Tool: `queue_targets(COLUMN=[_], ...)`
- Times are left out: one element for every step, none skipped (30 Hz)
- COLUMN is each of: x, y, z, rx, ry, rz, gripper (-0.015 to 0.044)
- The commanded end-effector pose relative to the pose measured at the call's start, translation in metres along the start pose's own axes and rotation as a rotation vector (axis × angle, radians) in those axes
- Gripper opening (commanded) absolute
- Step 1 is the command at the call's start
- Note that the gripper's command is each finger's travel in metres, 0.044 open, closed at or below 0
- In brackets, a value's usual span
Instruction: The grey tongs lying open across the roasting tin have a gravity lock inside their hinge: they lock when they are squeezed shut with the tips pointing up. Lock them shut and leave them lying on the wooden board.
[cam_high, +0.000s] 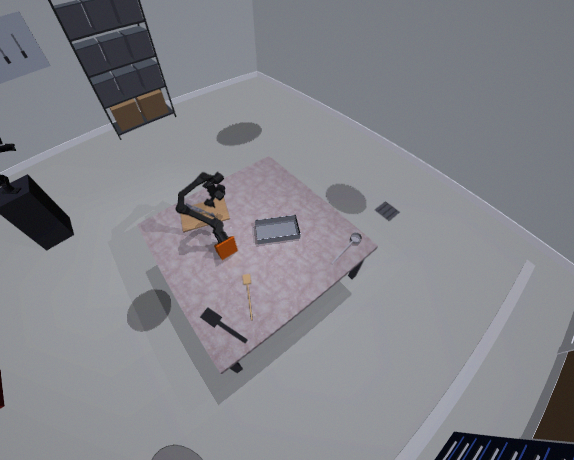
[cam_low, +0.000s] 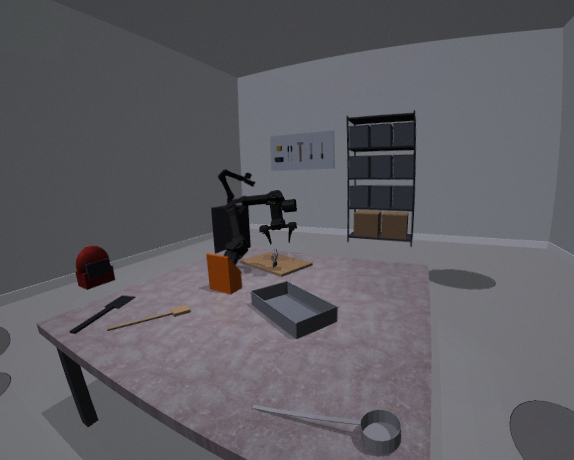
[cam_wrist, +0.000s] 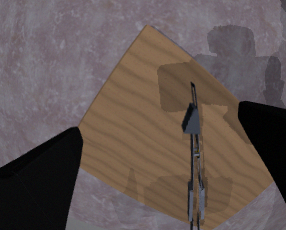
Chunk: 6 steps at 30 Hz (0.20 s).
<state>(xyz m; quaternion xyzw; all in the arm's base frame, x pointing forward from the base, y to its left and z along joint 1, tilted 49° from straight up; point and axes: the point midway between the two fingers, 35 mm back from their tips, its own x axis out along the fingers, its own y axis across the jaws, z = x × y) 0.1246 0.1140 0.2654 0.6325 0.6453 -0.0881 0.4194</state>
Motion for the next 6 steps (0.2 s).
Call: queue_targets(x=[-0.008,-0.012,-0.020,-0.027,-0.033,-0.037], y=[0.000,0.000,0.000,-0.001,-0.002,-0.003], z=[-0.002,-0.003,-0.005,-0.006,-0.008,-0.010], rx=[-0.003,-0.003,-0.002,0.000,0.002,0.004], ry=[-0.020,-0.050,-0.092,-0.131,-0.167,-0.190], rz=[0.036,0.057,0.089,0.121,0.152,0.174], gripper=[0.0440,0.0440,0.0440,0.0440,0.0440,0.0440])
